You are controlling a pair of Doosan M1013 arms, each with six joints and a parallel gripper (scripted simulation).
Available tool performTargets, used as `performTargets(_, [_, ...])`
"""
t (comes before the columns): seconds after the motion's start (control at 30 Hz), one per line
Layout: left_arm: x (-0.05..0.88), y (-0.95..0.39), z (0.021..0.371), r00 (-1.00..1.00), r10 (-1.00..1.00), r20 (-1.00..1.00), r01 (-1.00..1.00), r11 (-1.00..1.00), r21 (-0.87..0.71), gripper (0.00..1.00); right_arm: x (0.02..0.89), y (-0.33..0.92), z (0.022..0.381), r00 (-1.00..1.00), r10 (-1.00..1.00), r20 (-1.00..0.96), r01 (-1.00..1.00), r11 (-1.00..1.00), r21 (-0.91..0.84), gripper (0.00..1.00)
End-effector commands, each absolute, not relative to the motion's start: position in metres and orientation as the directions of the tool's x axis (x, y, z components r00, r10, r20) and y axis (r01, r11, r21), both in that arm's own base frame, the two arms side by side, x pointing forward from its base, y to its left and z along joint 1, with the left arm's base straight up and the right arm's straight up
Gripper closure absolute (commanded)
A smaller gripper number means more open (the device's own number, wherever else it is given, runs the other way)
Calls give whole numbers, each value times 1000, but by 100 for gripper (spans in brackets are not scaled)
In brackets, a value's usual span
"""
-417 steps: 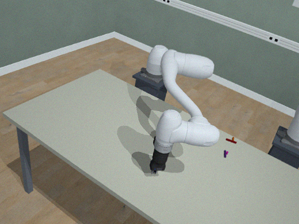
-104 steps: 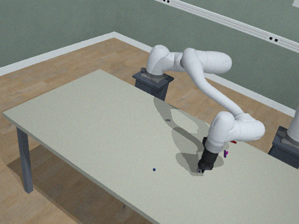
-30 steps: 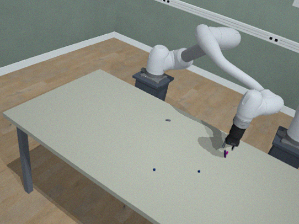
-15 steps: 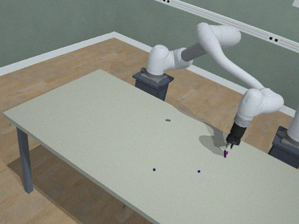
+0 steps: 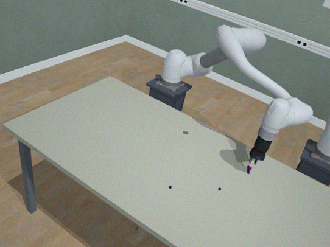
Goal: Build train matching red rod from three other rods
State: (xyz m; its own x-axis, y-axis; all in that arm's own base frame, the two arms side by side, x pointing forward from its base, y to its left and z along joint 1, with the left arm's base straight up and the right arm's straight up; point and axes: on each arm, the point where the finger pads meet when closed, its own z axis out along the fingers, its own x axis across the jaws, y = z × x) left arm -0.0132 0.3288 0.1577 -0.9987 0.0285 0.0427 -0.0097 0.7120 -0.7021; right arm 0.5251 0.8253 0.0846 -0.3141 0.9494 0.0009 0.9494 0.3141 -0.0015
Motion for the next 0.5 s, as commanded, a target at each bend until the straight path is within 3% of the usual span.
performTargets(0.0, [-13,325,159,-999,24,38,-9,708,-706,0,526,826,81,-312,950,-1,950,312,2,46])
performTargets(0.47, [-13,325,159,-999,24,38,-9,708,-706,0,525,825,62,-312,950,-2,950,312,1,46])
